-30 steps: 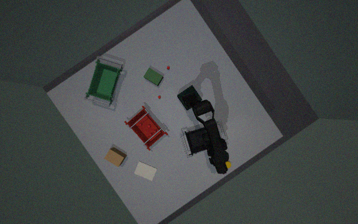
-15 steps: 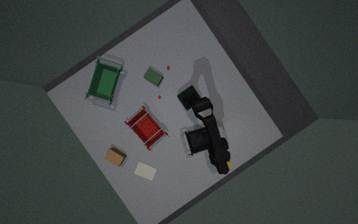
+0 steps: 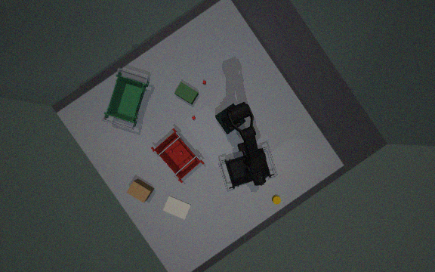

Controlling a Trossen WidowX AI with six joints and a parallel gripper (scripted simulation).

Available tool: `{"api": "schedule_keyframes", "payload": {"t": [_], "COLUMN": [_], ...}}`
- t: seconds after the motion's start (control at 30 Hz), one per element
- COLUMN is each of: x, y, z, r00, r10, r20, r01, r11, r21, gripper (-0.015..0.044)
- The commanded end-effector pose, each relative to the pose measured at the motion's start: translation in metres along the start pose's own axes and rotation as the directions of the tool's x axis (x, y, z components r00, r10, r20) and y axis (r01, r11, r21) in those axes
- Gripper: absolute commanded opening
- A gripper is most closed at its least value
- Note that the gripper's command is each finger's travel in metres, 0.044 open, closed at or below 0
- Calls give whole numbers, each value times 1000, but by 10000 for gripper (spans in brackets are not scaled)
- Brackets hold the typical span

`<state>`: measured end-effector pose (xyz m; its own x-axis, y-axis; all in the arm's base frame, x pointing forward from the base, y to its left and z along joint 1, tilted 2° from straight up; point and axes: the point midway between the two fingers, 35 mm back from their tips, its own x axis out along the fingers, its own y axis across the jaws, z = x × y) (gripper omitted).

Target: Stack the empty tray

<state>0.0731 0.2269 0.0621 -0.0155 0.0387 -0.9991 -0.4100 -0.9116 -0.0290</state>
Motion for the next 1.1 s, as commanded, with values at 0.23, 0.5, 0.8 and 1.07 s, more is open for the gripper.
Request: {"api": "schedule_keyframes", "payload": {"t": [0.23, 0.5, 0.8, 1.07], "x": [29, 64, 91, 91], "y": [1, 0, 3, 3], "z": [0, 0, 0, 0], "r00": [1000, 1000, 1000, 1000], "r10": [-12, -12, -11, -11], "r20": [-3, -3, -3, -3], "r01": [12, 12, 11, 11], "r11": [1000, 1000, 1000, 1000], "r21": [4, 4, 4, 4], "gripper": [440, 440, 440, 381]}}
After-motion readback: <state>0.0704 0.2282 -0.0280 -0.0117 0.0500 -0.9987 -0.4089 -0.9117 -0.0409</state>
